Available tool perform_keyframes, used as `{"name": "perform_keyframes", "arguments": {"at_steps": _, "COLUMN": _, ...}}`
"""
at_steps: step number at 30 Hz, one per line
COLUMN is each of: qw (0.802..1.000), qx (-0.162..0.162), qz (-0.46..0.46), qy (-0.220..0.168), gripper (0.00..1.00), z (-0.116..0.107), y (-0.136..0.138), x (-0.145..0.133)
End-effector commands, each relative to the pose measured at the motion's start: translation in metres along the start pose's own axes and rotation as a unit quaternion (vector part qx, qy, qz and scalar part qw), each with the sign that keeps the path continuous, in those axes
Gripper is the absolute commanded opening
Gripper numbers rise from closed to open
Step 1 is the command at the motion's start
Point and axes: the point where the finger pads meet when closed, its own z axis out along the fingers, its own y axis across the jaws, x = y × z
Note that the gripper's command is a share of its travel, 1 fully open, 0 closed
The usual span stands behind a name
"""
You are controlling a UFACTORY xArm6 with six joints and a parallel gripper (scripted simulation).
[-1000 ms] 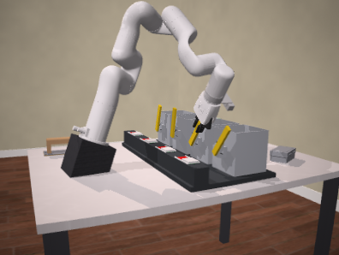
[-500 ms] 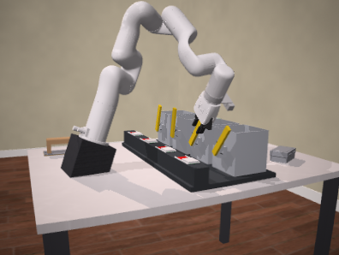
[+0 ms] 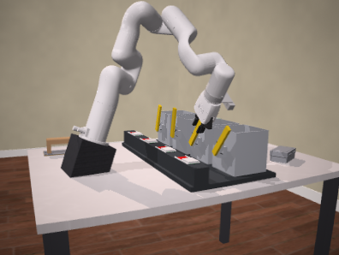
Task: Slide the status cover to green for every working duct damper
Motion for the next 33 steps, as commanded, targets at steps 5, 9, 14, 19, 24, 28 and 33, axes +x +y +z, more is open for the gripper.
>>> {"name": "perform_keyframes", "arguments": {"at_steps": 5, "qw": 1.000, "qx": -0.001, "qz": -0.001, "qy": 0.001, "gripper": 0.39, "z": -0.022, "y": 0.000, "x": 0.001}}
{"name": "perform_keyframes", "arguments": {"at_steps": 9, "qw": 1.000, "qx": -0.001, "qz": -0.001, "qy": 0.001, "gripper": 0.39, "z": -0.038, "y": 0.000, "x": 0.001}}
{"name": "perform_keyframes", "arguments": {"at_steps": 14, "qw": 1.000, "qx": -0.001, "qz": -0.001, "qy": 0.001, "gripper": 0.39, "z": -0.051, "y": 0.000, "x": 0.001}}
{"name": "perform_keyframes", "arguments": {"at_steps": 19, "qw": 1.000, "qx": -0.001, "qz": -0.001, "qy": 0.001, "gripper": 0.39, "z": -0.067, "y": 0.000, "x": 0.001}}
{"name": "perform_keyframes", "arguments": {"at_steps": 24, "qw": 1.000, "qx": -0.001, "qz": -0.001, "qy": 0.001, "gripper": 0.39, "z": -0.075, "y": 0.000, "x": 0.001}}
{"name": "perform_keyframes", "arguments": {"at_steps": 28, "qw": 1.000, "qx": -0.001, "qz": -0.001, "qy": 0.001, "gripper": 0.39, "z": -0.076, "y": 0.000, "x": 0.001}}
{"name": "perform_keyframes", "arguments": {"at_steps": 33, "qw": 1.000, "qx": -0.005, "qz": -0.001, "qy": 0.001, "gripper": 0.39, "z": -0.077, "y": -0.001, "x": 0.002}}
